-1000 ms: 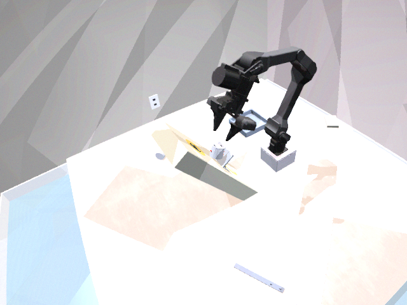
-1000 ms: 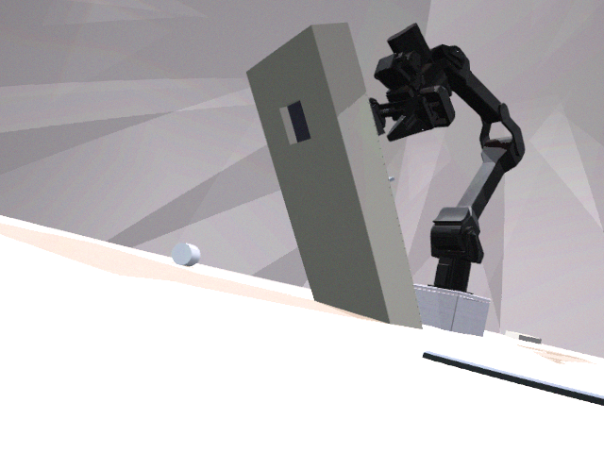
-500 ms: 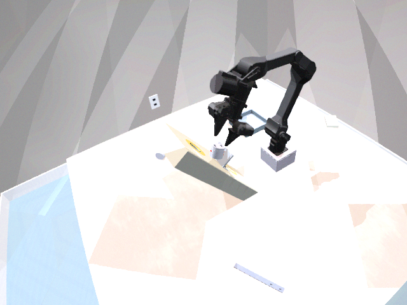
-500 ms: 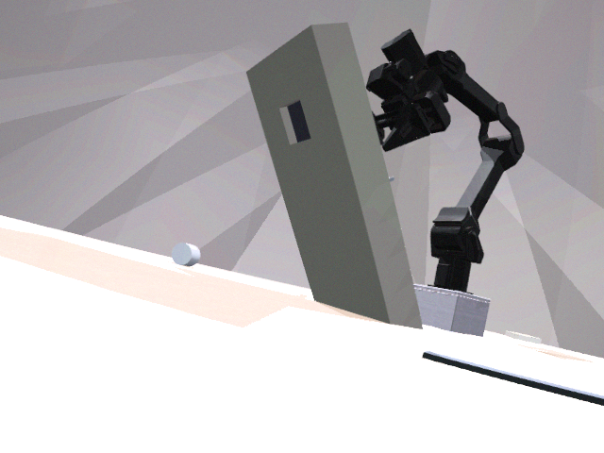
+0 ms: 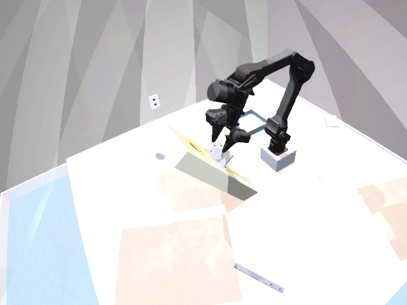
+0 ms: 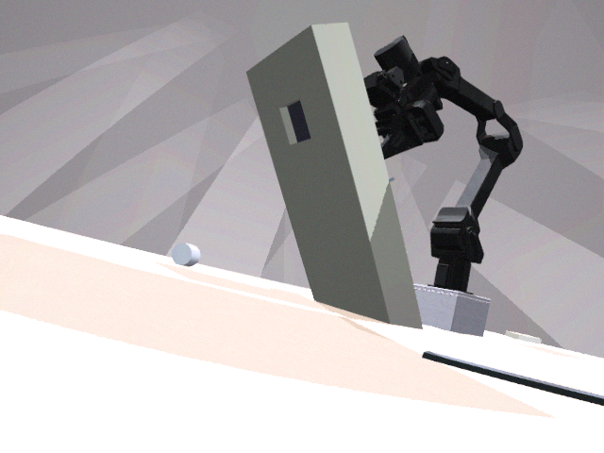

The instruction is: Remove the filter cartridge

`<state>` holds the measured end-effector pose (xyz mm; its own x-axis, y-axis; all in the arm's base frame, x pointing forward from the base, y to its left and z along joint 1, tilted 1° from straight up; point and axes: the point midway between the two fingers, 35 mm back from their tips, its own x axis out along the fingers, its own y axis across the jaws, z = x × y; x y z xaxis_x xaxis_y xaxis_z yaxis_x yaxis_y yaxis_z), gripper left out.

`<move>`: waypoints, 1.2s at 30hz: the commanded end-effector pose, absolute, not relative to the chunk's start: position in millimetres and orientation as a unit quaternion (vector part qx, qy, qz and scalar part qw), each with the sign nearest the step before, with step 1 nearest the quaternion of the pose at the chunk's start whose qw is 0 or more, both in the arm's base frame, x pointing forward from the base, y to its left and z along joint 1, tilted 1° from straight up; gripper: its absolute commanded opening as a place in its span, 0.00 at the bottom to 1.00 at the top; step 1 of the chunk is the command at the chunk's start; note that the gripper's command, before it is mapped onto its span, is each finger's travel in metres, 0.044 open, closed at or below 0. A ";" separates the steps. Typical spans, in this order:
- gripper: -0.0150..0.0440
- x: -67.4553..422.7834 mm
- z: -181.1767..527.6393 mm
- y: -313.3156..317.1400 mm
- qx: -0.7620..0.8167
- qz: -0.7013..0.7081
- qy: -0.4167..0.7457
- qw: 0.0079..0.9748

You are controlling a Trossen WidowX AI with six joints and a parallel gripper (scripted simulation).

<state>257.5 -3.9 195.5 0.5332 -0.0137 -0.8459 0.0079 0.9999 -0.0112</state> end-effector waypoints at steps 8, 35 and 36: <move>0.68 261.3 187.7 -4.0 -0.003 -0.006 0.484 0.875; 0.25 271.0 219.5 -3.8 -0.003 -0.006 0.483 0.875; 0.25 269.2 223.8 -3.8 -0.003 -0.006 0.483 0.875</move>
<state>271.4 -3.9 209.9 0.5261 -0.0127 -0.8503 0.0073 0.9999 -0.0104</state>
